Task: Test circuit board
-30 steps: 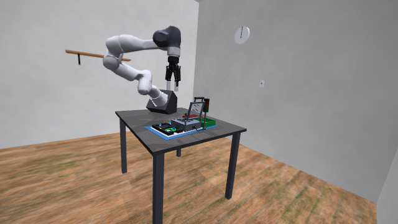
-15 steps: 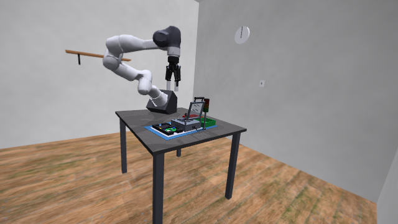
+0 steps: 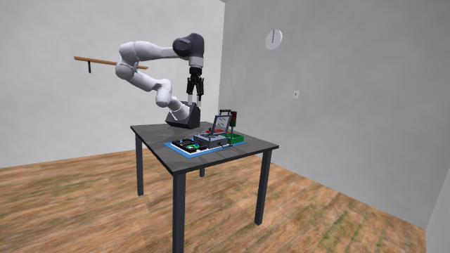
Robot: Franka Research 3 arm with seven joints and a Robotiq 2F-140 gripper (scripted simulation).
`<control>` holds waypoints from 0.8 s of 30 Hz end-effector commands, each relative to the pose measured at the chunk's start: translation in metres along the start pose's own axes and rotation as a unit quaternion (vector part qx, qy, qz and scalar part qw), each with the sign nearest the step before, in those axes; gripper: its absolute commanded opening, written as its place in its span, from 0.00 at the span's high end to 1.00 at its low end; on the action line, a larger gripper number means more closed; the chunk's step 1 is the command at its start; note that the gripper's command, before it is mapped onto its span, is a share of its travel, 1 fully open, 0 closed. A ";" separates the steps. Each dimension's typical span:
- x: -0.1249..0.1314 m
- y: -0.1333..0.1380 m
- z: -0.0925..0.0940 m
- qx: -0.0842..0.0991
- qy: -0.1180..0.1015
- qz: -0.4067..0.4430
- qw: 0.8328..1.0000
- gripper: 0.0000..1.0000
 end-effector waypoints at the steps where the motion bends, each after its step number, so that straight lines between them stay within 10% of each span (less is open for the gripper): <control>1: 0.000 0.003 -0.005 0.005 0.002 0.001 1.000 0.42; 24: -0.001 0.004 -0.167 0.005 0.002 0.001 1.000 0.42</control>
Point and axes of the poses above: the point where the finger pads meet when closed, its own z axis back along the fingers, its own y axis across the jaws, x = y × z, the point moved 9 cm from there along z, back along the fingers, and after that the axes turned 4 degrees about z, right-handed, at the moved point
